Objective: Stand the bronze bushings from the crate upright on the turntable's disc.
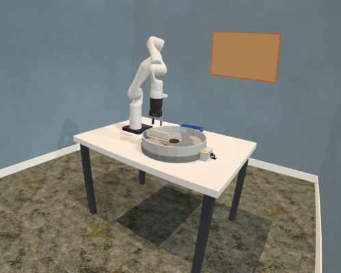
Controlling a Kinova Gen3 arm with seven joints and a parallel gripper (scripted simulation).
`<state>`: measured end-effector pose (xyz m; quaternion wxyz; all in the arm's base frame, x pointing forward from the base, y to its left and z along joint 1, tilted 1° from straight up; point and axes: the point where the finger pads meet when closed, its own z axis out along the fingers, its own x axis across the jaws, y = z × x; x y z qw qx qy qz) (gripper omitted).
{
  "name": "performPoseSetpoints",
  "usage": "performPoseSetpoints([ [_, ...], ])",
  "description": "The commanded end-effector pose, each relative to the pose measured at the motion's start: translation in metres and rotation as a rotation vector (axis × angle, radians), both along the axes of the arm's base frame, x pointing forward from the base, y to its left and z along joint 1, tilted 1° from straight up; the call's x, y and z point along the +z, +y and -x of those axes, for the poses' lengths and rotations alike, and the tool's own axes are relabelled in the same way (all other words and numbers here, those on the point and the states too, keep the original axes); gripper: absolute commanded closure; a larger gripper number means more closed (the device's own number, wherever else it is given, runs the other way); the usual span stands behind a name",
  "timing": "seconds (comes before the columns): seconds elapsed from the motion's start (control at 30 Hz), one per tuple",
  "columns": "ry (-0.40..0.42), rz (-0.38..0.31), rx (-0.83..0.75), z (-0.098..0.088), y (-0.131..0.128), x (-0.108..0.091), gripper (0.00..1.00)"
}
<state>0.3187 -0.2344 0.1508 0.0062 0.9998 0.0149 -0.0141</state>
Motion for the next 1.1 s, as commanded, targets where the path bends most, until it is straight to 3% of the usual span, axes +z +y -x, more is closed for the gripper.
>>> performPoseSetpoints([
  [0.0,-0.021,0.007,0.008,-0.007,0.0,0.021,0.0],
  [0.27,-0.021,0.007,0.008,-0.007,0.001,0.048,0.0],
  [1.07,-0.021,0.007,0.008,-0.007,0.001,0.048,0.0],
])
